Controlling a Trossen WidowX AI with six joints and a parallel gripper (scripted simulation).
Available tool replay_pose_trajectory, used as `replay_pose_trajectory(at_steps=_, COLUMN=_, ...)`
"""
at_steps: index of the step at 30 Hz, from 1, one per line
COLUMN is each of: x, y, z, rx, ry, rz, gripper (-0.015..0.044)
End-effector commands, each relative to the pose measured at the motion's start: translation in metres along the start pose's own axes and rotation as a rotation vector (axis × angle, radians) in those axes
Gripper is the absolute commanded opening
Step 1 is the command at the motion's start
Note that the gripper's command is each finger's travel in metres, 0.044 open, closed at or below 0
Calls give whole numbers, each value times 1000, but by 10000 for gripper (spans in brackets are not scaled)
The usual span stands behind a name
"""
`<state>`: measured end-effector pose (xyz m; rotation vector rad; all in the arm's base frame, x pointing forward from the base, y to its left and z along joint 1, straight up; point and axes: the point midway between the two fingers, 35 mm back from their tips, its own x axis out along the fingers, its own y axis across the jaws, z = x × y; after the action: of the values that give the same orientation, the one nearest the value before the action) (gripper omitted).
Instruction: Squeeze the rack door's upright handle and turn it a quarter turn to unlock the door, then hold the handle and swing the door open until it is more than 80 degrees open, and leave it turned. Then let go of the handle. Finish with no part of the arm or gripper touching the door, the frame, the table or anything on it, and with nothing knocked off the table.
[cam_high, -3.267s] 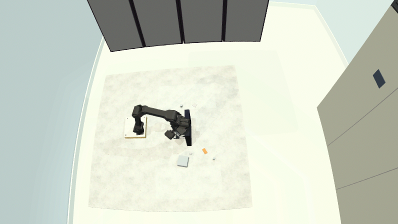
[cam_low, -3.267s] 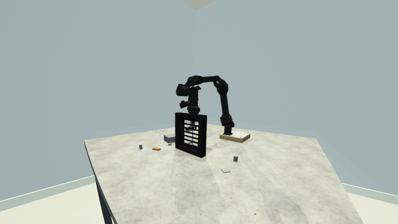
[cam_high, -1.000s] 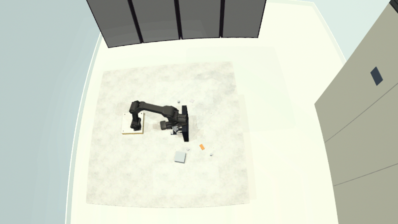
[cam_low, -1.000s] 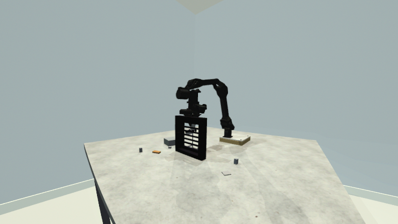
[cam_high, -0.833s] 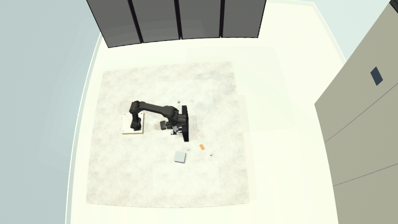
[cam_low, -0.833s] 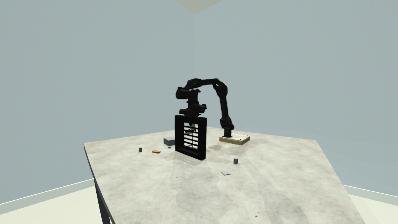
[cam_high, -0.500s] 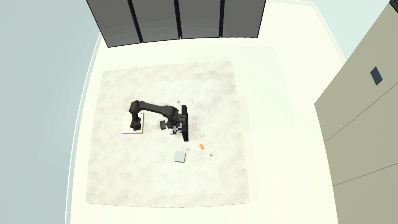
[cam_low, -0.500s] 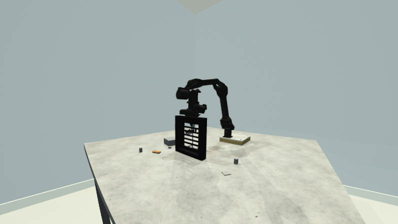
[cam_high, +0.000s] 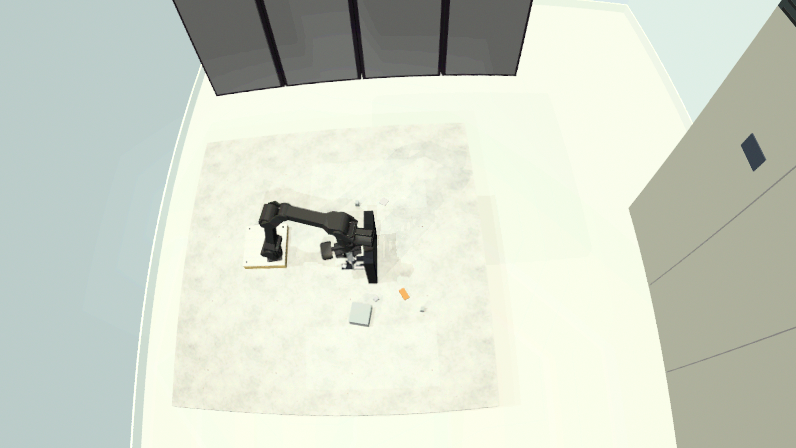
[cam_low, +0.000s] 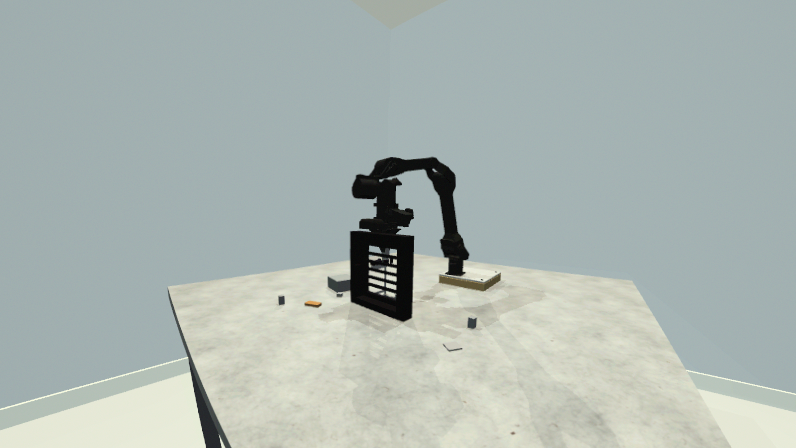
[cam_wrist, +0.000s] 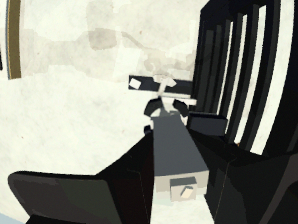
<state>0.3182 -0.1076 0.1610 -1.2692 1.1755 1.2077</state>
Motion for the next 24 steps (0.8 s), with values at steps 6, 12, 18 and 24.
replay_pose_trajectory(at_steps=6, x=0, y=3, z=3, rx=111, ry=-3, rz=0, gripper=8)
replay_pose_trajectory(at_steps=12, x=0, y=7, z=6, rx=235, ry=-4, rz=0, gripper=8)
replay_pose_trajectory(at_steps=18, x=0, y=12, z=10, rx=356, ry=-4, rz=1, gripper=8)
replay_pose_trajectory(at_steps=24, x=0, y=19, z=16, rx=472, ry=-4, rz=2, gripper=8)
